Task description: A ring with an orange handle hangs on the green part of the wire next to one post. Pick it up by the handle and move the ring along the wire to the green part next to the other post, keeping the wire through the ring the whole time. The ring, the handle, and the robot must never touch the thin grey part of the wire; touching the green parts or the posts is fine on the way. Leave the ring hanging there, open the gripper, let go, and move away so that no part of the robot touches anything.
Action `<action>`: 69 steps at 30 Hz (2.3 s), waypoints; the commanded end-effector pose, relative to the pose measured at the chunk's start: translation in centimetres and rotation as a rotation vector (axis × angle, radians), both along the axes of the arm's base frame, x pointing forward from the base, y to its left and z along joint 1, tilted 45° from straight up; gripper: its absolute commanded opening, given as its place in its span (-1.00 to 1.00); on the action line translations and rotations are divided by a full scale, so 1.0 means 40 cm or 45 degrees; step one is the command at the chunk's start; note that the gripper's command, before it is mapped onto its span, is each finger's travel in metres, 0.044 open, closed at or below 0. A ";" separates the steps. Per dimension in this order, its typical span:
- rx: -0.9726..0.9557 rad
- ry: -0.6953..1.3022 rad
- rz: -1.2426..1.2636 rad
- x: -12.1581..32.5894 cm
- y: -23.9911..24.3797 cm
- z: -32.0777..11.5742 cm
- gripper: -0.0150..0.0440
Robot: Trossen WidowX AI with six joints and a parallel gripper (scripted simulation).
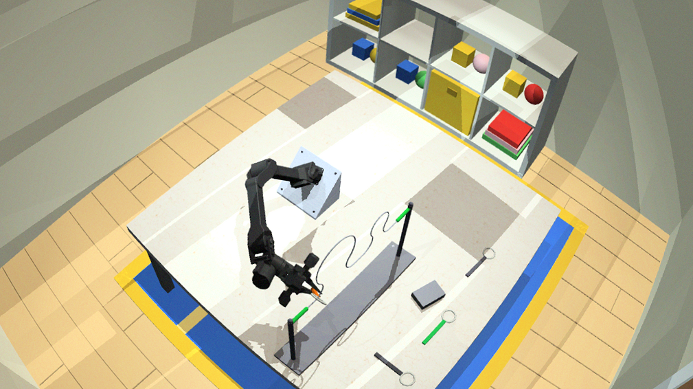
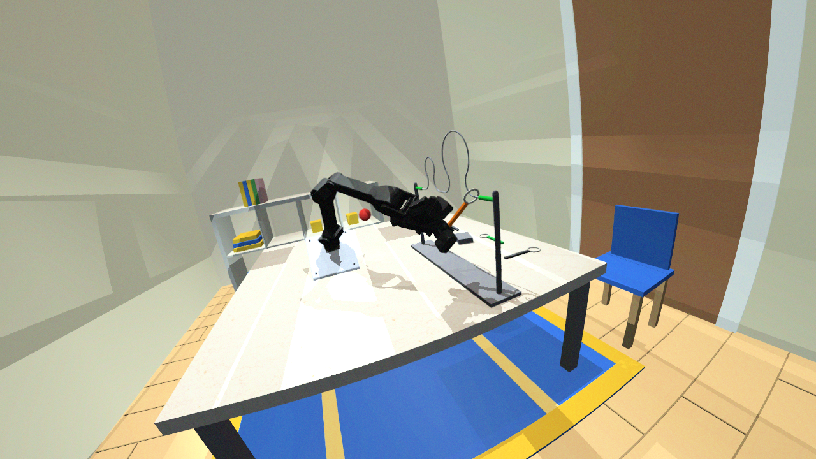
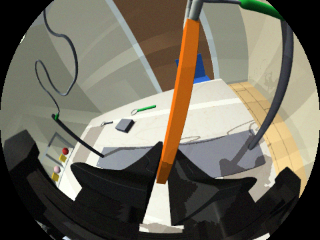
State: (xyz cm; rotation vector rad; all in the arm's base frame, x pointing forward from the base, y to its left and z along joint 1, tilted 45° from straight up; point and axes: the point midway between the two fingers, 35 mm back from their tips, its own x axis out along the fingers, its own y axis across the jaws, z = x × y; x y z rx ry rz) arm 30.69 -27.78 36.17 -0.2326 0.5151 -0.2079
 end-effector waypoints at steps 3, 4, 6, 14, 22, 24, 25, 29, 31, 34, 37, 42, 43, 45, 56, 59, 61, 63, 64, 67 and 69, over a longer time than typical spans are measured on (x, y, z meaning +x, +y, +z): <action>0.155 -0.036 0.012 0.004 0.056 -0.002 -1.00; 0.181 -0.040 0.013 0.005 0.063 -0.003 -1.00; 0.236 -0.049 0.015 0.007 0.079 -0.005 -1.00; 0.429 -0.079 0.020 0.016 0.135 -0.007 -1.00; 0.601 -0.107 0.024 0.023 0.184 -0.001 -1.00; 0.641 -0.113 0.025 0.025 0.195 0.002 -1.00; 0.663 -0.117 0.026 0.026 0.201 0.003 -1.00; 0.730 -0.127 0.027 0.028 0.220 0.008 -1.00; 0.768 -0.134 0.028 0.030 0.230 0.012 -1.00; 0.820 -0.142 0.029 0.032 0.244 0.017 -1.00; 0.871 -0.150 0.030 0.034 0.258 0.022 -1.00; 0.941 -0.161 0.032 0.036 0.277 0.031 -1.00; 0.954 -0.163 0.032 0.037 0.280 0.033 -1.00; 0.977 -0.167 0.032 0.037 0.286 0.036 -1.00; 1.107 -0.187 0.034 0.042 0.318 0.056 -1.00; 1.144 -0.193 0.035 0.043 0.327 0.062 -1.00; 1.168 -0.196 0.035 0.044 0.332 0.066 -1.00; 1.192 -0.200 0.036 0.044 0.338 0.071 -1.00; 1.205 -0.202 0.036 0.045 0.341 0.073 -1.00; 1.237 -0.207 0.036 0.046 0.348 0.079 -1.00; 1.260 -0.210 0.036 0.046 0.353 0.083 -1.00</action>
